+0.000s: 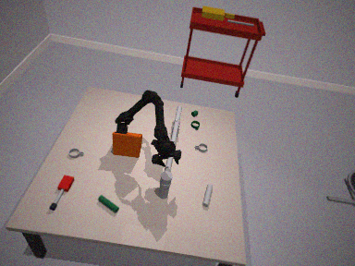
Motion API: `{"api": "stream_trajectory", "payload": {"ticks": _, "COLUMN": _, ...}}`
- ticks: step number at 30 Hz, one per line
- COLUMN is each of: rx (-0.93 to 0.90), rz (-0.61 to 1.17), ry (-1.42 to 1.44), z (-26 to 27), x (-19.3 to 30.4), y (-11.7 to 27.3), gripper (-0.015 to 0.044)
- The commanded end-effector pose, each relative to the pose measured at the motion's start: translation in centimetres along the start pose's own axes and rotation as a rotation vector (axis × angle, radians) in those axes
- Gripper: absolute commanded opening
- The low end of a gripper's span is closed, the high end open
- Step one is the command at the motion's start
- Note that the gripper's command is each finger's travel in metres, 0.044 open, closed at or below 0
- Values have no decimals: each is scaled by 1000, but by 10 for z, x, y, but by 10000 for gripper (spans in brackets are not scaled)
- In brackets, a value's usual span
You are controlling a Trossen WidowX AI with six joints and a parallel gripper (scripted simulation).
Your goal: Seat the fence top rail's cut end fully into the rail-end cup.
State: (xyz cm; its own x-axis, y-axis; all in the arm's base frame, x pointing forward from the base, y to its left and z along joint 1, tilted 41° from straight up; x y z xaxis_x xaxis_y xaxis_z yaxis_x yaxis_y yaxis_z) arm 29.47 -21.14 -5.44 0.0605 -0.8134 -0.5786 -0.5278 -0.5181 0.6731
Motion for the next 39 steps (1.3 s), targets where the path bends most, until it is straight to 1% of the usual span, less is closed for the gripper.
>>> {"api": "stream_trajectory", "payload": {"ticks": 1, "rx": -4, "rz": 1, "ry": -6, "z": -2, "x": -6, "y": 5, "gripper": 440}}
{"api": "stream_trajectory", "payload": {"ticks": 3, "rx": 0, "rz": 1, "ry": -13, "z": -2, "x": -3, "y": 3, "gripper": 440}}
{"api": "stream_trajectory", "payload": {"ticks": 5, "rx": -1, "rz": 6, "ry": -130, "z": -8, "x": -11, "y": 9, "gripper": 440}}
{"api": "stream_trajectory", "payload": {"ticks": 18, "rx": 18, "rz": 57, "ry": -1304, "z": -48, "x": -94, "y": 70, "gripper": 440}}
{"api": "stream_trajectory", "payload": {"ticks": 26, "rx": 41, "rz": 70, "ry": -1687, "z": -52, "x": -123, "y": 88, "gripper": 440}}
{"api": "stream_trajectory", "payload": {"ticks": 39, "rx": 42, "rz": 70, "ry": -1707, "z": -52, "x": -125, "y": 89, "gripper": 440}}
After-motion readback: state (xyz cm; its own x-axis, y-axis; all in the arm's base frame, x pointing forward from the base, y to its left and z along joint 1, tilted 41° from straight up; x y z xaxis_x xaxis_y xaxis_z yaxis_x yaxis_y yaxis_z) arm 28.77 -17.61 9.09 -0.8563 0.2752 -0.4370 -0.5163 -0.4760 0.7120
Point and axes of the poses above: the point midway between the two fingers, 35 mm back from their tips, its own y axis back along the fingers, its own z axis across the jaws, x = y × z, the point moved 9 cm from there along y, back along the fingers, and after that the axes turned 8 degrees about y, right-handed, at the moved point
